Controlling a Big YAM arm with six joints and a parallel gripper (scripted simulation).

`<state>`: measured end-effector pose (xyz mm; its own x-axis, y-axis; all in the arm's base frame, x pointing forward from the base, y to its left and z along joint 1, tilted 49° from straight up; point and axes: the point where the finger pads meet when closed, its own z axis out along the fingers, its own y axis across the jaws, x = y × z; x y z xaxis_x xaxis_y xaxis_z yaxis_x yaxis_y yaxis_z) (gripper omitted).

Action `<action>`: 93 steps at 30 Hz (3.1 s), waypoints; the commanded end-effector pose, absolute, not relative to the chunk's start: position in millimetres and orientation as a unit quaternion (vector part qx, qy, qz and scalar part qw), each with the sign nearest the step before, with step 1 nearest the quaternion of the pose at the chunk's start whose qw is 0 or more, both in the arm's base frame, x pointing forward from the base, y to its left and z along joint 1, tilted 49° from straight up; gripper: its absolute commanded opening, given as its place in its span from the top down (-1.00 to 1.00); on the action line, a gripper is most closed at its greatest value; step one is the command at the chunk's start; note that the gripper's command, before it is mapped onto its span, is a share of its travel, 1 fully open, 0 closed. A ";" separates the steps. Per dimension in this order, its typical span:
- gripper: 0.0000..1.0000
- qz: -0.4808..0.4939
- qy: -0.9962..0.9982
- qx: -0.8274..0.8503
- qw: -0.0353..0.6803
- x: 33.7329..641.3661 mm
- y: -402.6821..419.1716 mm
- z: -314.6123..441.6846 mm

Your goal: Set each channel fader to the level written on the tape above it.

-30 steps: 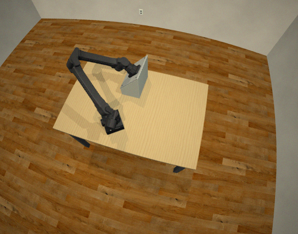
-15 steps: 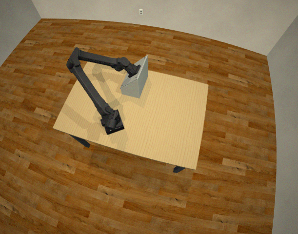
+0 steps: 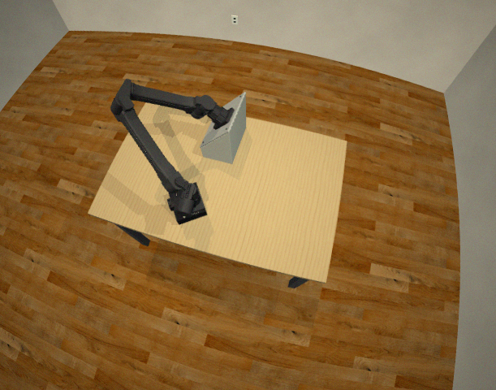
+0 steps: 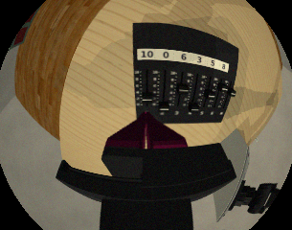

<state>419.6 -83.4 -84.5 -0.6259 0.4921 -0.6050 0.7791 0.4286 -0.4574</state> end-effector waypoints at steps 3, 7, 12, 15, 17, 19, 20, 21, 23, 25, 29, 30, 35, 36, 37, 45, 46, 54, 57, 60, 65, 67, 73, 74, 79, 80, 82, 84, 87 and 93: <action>1.00 -0.375 0.822 0.385 0.190 416.6 -88.5 -90.1; 1.00 -0.375 0.822 0.385 0.190 416.6 -88.5 -90.1; 1.00 -0.375 0.822 0.385 0.190 416.6 -88.5 -90.1; 1.00 -0.375 0.822 0.385 0.190 416.6 -88.5 -90.1; 1.00 -0.375 0.822 0.385 0.190 416.6 -88.5 -90.1; 1.00 -0.375 0.822 0.385 0.190 416.1 -88.1 -90.3; 1.00 -0.374 0.822 0.385 0.191 415.8 -87.1 -90.6; 1.00 -0.374 0.822 0.384 0.192 415.5 -85.5 -90.9; 1.00 -0.372 0.822 0.384 0.196 415.8 -80.5 -91.5; 1.00 -0.370 0.824 0.380 0.199 415.5 -74.3 -92.4; 1.00 -0.369 0.824 0.380 0.200 415.7 -72.1 -93.1; 1.00 -0.369 0.823 0.383 0.199 415.1 -75.2 -93.2; 1.00 -0.372 0.824 0.380 0.195 413.4 -77.2 -93.3; 1.00 -0.372 0.824 0.380 0.195 413.4 -77.2 -93.3; 1.00 -0.372 0.824 0.380 0.195 413.4 -77.2 -93.3; 1.00 -0.372 0.824 0.380 0.195 413.4 -77.2 -93.3; 1.00 -0.372 0.824 0.380 0.195 413.4 -77.2 -93.3; 1.00 -0.372 0.824 0.380 0.195 413.4 -77.2 -93.3; 1.00 -0.372 0.824 0.380 0.195 413.4 -77.2 -93.3; 1.00 -0.372 0.824 0.380 0.195 413.4 -77.2 -93.3; 1.00 -0.372 0.824 0.380 0.195 413.4 -77.2 -93.3; 1.00 -0.372 0.824 0.380 0.195 413.4 -77.2 -93.3; 1.00 -0.372 0.824 0.381 0.195 414.5 -76.6 -93.1; 1.00 -0.371 0.824 0.381 0.196 415.1 -76.3 -92.9; 1.00 -0.370 0.824 0.381 0.198 418.2 -74.5 -92.3; 1.00 -0.370 0.824 0.381 0.198 418.6 -74.3 -92.2; 1.00 -0.370 0.824 0.381 0.199 418.8 -74.2 -92.2; 1.00 -0.370 0.824 0.381 0.199 418.9 -74.1 -92.2; 1.00 -0.370 0.824 0.381 0.199 418.9 -74.1 -92.2; 1.00 -0.370 0.824 0.381 0.199 418.9 -74.1 -92.2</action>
